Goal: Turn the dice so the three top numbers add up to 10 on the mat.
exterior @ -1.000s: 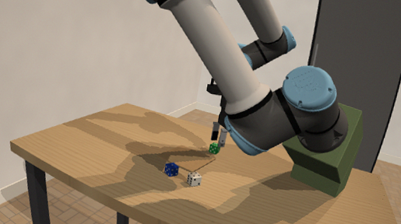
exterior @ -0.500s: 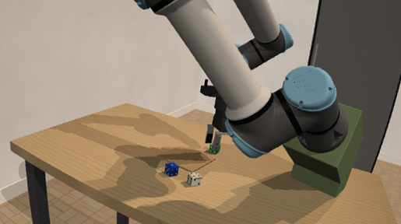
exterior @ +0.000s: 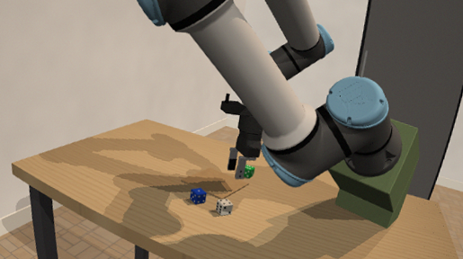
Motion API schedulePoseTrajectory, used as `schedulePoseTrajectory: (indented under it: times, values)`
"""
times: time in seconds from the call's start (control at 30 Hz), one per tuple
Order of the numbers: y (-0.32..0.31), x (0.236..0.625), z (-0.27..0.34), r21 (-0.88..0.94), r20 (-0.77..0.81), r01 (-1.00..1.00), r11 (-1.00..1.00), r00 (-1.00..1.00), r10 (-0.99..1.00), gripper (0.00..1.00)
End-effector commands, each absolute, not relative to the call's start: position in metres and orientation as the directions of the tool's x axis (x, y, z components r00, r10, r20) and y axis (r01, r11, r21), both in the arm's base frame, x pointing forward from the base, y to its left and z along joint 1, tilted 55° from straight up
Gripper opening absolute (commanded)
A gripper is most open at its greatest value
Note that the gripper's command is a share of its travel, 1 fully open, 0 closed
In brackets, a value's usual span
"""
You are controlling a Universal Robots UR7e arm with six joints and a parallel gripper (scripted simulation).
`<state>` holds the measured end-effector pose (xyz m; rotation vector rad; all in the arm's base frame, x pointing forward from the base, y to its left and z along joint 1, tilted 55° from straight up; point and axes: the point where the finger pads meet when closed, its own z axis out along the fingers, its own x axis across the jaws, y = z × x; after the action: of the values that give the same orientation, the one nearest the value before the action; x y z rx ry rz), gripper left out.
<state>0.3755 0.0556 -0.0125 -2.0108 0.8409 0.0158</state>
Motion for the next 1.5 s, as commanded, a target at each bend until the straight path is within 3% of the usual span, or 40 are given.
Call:
schedulePoseTrajectory:
  times: [0.0, 1.47]
  values:
    - [0.065, 0.376, 0.004, -0.751, -0.327, -0.566, -0.339, 0.765, -0.554, 1.00]
    - [0.132, 0.378, 0.095, -0.751, -0.327, -0.566, -0.339, 0.765, -0.554, 1.00]
